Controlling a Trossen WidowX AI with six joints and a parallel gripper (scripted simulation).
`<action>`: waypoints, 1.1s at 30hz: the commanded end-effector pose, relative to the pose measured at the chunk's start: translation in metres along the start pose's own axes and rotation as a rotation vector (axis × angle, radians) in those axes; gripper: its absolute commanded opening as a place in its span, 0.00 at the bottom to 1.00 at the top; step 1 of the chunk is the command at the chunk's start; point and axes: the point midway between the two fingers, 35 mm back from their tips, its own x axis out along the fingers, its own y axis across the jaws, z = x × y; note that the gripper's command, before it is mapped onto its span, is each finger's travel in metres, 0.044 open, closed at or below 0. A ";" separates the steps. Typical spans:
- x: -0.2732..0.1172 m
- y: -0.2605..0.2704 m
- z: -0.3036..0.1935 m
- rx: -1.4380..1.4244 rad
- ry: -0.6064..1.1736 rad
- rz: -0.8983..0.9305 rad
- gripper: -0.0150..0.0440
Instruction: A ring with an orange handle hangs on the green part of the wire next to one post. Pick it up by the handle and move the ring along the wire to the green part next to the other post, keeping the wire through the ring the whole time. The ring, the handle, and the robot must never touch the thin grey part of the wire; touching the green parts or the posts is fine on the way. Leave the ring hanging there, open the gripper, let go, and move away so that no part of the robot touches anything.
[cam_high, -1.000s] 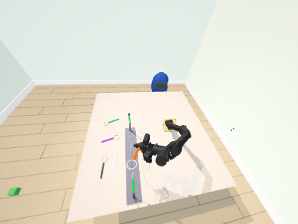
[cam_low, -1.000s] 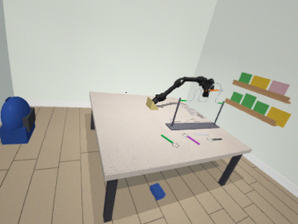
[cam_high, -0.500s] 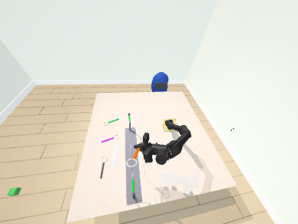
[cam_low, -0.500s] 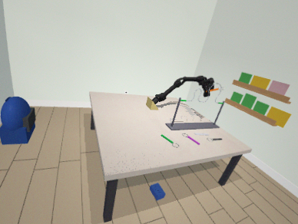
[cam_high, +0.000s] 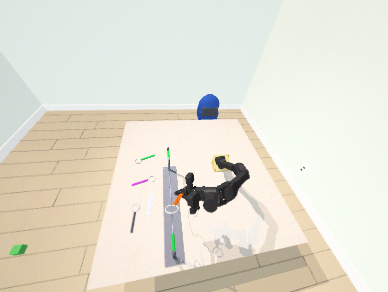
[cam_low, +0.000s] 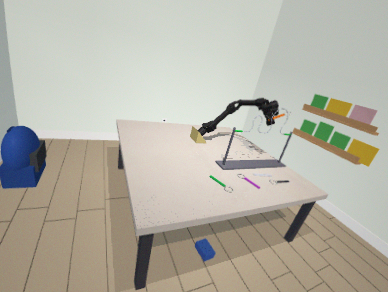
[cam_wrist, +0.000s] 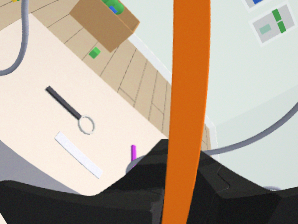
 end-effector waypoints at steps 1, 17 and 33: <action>0.002 0.003 -0.002 0.050 0.001 0.029 0.00; 0.003 0.010 -0.001 0.230 -0.019 0.123 0.00; 0.003 0.016 0.001 0.411 -0.040 0.210 0.00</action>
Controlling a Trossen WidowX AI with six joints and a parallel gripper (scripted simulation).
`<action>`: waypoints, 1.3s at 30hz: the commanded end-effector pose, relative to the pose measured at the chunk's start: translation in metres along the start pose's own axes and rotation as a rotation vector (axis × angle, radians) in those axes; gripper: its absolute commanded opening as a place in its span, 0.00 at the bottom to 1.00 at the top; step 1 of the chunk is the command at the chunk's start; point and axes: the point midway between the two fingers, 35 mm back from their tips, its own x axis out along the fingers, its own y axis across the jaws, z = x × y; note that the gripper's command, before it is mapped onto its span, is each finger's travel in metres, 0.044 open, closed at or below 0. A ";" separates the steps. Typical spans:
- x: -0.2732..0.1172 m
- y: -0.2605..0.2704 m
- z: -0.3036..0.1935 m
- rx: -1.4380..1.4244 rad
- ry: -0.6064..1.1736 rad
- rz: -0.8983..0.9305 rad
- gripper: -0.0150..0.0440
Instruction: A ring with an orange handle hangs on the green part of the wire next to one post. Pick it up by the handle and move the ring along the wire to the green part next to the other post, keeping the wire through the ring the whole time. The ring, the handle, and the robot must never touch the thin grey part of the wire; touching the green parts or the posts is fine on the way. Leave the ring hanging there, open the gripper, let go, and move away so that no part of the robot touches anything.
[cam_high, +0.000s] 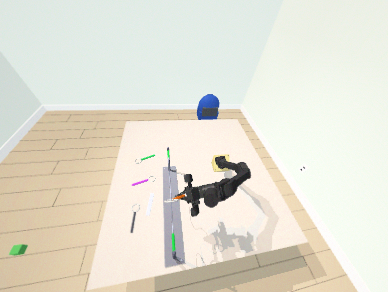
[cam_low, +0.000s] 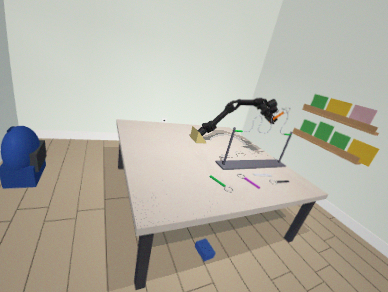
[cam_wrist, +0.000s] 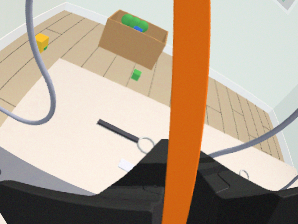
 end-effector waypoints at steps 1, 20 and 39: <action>0.002 0.001 -0.002 0.052 0.000 0.024 0.00; 0.003 0.010 -0.001 0.266 -0.028 0.124 0.00; 0.002 0.017 0.002 0.481 -0.056 0.222 0.00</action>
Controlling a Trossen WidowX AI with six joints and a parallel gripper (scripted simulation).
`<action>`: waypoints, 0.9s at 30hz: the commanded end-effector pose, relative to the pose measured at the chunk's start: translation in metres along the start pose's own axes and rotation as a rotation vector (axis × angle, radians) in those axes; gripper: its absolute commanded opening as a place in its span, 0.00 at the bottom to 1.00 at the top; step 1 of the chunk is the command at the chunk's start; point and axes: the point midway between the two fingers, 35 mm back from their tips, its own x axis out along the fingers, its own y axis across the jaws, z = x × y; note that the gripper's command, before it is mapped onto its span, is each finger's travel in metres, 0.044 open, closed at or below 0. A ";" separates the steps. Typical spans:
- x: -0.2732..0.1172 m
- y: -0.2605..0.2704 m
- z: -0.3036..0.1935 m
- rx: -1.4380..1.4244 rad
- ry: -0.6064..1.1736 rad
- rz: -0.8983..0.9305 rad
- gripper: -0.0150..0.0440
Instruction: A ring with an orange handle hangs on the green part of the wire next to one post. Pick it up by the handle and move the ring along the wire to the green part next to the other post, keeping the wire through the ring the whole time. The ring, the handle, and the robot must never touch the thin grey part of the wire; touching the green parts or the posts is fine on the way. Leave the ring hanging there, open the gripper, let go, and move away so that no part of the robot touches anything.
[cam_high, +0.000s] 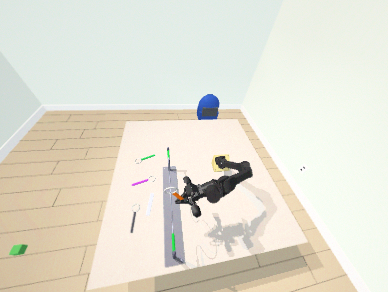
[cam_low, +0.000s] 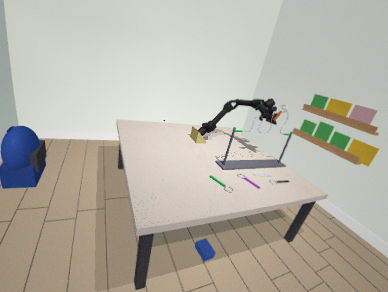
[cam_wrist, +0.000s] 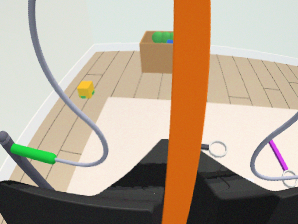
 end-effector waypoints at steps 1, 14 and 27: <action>0.001 0.000 -0.002 0.053 0.000 0.020 0.00; 0.002 0.006 -0.001 0.199 -0.020 0.087 0.00; 0.002 0.011 0.000 0.346 -0.040 0.153 0.00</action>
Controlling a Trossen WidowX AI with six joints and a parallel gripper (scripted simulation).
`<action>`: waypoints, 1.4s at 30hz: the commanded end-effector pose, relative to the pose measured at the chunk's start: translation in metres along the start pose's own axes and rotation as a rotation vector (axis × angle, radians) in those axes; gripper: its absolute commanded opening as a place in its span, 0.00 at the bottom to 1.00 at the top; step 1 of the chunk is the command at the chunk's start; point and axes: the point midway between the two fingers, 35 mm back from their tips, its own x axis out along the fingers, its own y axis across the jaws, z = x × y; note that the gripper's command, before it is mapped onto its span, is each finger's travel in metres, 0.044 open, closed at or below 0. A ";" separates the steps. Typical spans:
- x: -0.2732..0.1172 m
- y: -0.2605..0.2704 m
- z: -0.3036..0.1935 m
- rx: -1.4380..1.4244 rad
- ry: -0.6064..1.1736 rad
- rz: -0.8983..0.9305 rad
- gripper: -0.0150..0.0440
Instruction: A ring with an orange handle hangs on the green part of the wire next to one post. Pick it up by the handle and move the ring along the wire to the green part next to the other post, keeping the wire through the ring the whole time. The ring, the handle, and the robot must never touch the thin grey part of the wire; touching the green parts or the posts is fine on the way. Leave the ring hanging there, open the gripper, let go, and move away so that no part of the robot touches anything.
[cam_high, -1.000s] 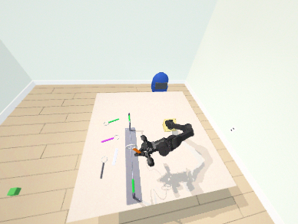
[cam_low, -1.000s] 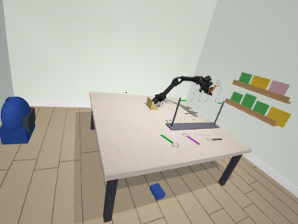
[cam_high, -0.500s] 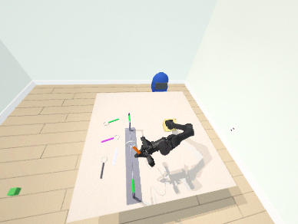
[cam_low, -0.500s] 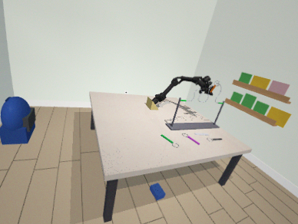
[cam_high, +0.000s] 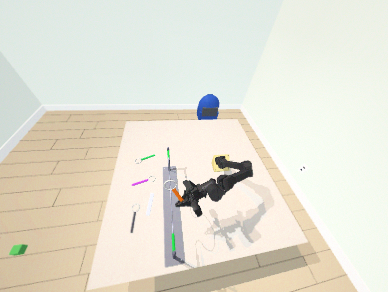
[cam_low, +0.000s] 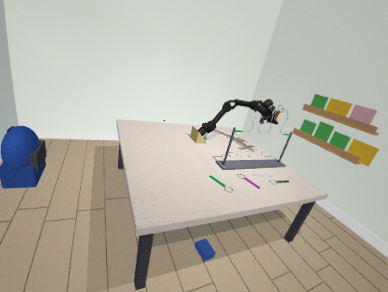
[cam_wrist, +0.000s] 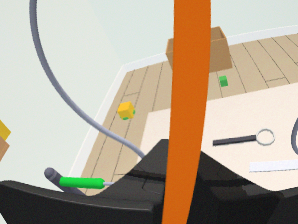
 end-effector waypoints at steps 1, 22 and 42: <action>0.001 -0.001 -0.002 0.052 -0.001 0.018 0.00; 0.002 0.008 0.000 0.280 -0.032 0.121 0.00; 0.001 0.015 0.003 0.479 -0.059 0.210 0.00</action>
